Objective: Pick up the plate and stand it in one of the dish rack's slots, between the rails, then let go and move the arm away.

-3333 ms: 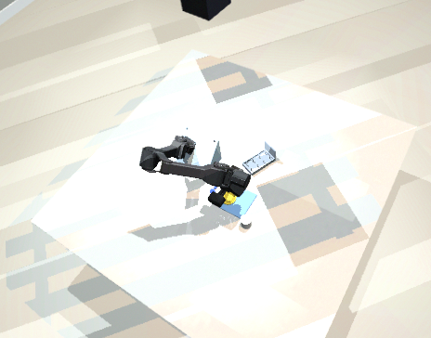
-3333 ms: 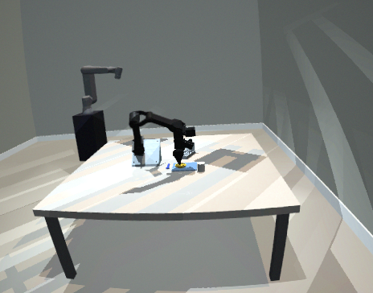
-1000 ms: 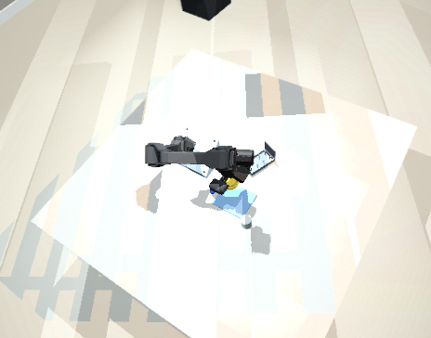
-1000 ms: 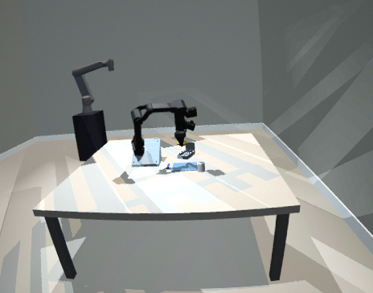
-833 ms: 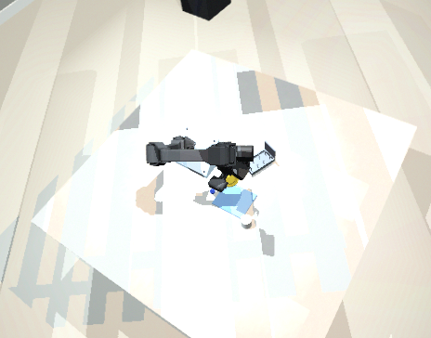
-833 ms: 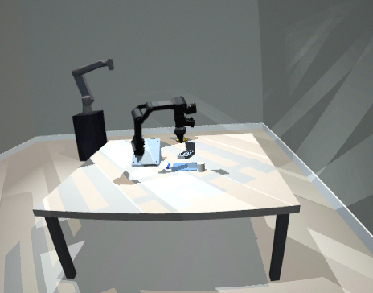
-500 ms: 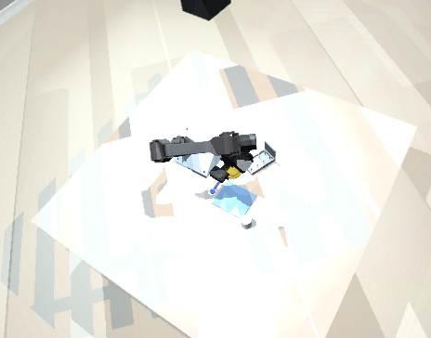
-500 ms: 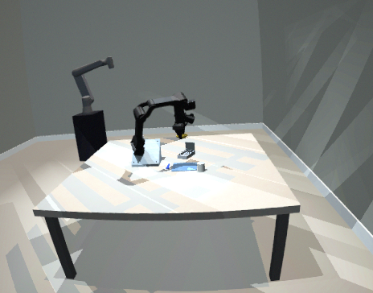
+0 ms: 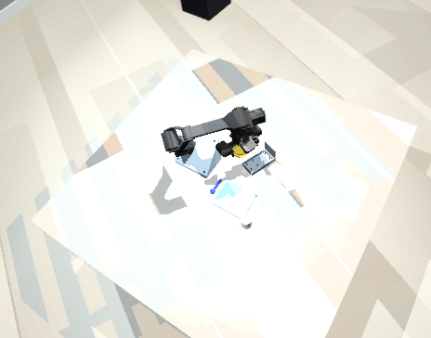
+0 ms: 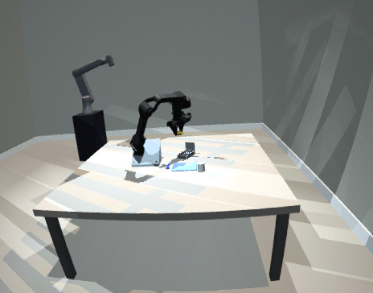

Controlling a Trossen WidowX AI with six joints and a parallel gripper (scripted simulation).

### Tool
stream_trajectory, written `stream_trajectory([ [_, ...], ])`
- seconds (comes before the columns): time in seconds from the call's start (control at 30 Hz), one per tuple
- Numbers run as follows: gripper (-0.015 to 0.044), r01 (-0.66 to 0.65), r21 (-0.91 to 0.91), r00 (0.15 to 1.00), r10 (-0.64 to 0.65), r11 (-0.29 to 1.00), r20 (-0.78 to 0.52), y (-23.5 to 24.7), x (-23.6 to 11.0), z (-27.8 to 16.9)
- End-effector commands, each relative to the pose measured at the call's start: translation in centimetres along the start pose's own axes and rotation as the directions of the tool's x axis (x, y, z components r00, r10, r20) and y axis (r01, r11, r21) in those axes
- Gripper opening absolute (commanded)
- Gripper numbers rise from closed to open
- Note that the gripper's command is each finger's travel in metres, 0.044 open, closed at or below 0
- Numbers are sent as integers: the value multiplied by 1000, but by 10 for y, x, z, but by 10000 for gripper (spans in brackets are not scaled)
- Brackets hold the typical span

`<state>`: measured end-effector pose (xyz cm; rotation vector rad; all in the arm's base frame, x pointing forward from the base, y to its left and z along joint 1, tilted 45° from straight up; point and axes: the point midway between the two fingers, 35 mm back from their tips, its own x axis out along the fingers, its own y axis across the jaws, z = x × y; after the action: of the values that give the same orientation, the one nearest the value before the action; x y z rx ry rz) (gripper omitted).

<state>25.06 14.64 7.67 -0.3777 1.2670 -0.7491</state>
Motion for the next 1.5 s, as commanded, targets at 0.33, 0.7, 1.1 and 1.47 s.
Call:
stream_trajectory([
  [0.33,0,-142,-151,976,114,978,-183,6,38,-6],
  [0.7,0,-344,-291,914,249,893,-320,14,66,-13],
  [1.1,0,-563,-406,817,410,720,-406,22,92,-18],
  [1.47,0,-699,-504,712,557,507,-427,27,110,-20],
])
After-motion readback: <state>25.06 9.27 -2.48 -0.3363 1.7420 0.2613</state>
